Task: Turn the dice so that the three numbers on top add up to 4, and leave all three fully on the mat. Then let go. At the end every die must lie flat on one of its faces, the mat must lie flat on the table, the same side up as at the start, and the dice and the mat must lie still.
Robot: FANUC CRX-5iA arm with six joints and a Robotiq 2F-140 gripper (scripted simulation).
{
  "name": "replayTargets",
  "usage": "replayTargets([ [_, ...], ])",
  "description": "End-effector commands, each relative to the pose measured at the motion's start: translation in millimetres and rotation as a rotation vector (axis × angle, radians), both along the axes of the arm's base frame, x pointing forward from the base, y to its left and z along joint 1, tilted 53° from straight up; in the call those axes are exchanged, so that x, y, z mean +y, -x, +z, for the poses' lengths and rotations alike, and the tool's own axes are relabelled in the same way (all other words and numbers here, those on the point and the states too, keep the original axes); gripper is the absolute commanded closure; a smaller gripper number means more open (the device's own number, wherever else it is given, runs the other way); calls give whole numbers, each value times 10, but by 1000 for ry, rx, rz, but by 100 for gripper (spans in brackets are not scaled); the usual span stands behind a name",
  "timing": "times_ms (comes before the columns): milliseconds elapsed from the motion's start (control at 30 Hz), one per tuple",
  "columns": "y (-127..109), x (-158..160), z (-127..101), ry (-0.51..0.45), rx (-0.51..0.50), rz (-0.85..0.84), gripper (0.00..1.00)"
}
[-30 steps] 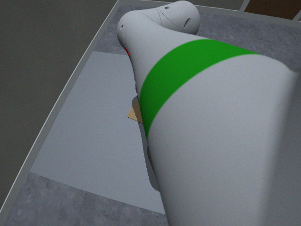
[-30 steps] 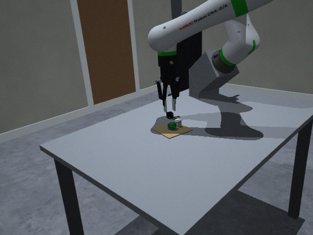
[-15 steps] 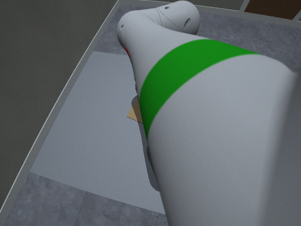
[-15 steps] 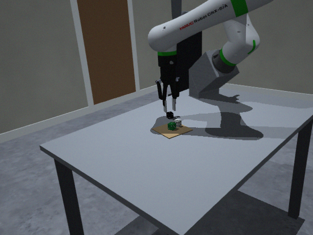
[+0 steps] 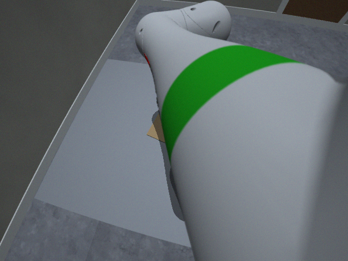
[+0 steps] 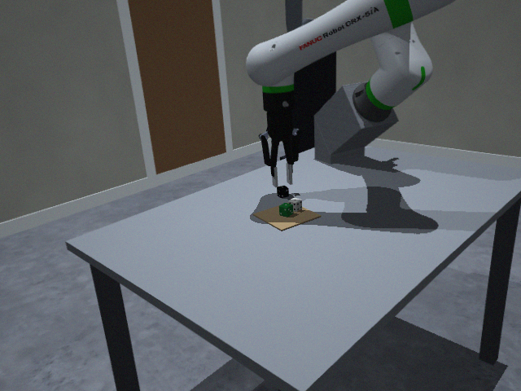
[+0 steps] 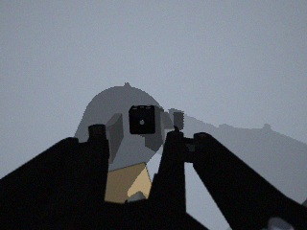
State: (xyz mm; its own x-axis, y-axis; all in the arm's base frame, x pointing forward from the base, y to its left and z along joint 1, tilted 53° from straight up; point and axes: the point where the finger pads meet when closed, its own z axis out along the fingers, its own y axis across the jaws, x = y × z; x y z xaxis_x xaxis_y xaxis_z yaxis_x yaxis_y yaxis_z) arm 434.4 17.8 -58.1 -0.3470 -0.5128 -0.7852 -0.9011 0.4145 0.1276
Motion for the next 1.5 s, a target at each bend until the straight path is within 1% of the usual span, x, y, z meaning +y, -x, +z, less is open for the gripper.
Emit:
replayTargets([
  [0,0,-3,0,0,0,0,72],
  [467,-15,39,-34,0,0,0,72],
  [967,-85,240,-196,0,0,0,72],
  [1467,-90,255,-208,0,0,0,72],
])
